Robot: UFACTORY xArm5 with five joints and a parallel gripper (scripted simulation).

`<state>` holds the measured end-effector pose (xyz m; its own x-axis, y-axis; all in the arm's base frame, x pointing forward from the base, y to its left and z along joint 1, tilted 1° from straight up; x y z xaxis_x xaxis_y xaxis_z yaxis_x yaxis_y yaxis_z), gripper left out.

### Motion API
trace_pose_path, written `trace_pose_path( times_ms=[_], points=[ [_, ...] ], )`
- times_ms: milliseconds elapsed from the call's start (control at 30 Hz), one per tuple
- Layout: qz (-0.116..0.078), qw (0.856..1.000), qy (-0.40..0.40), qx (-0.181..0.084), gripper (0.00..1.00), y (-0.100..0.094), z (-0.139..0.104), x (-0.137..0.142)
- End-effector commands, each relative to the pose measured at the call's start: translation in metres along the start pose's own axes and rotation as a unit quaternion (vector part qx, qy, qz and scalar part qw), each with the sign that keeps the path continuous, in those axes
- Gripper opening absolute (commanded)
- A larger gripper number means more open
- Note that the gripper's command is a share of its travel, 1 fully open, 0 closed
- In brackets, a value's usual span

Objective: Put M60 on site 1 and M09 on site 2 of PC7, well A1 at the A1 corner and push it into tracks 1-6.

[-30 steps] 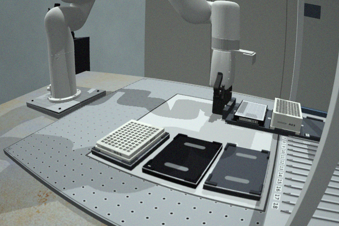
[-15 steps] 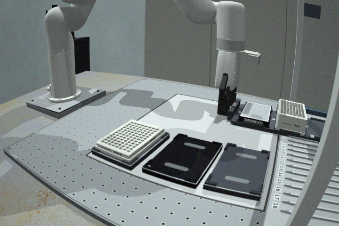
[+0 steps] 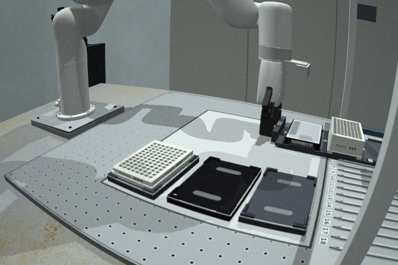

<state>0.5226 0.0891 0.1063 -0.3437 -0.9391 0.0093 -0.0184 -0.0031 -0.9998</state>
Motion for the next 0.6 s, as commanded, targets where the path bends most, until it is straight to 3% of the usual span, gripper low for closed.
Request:
trace_pose_path(
  times_ms=[0,567],
  points=[
    [0.007,1.000,0.000,-0.001,0.81,-0.0018,0.0025,0.0005],
    [0.007,1.000,0.000,-0.001,0.81,-0.0018,0.0074,-0.0008]
  ],
)
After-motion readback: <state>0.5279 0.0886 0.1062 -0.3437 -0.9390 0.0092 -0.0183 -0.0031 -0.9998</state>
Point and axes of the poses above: the point where the finger pads meet when closed, its own y axis out along the fingers, its own x axis across the jaws, z = x × y, the point moved 10 cm from there along -y, back along the fingers, and after that the axes turned 15 degrees about y, right-handed, at the moved point
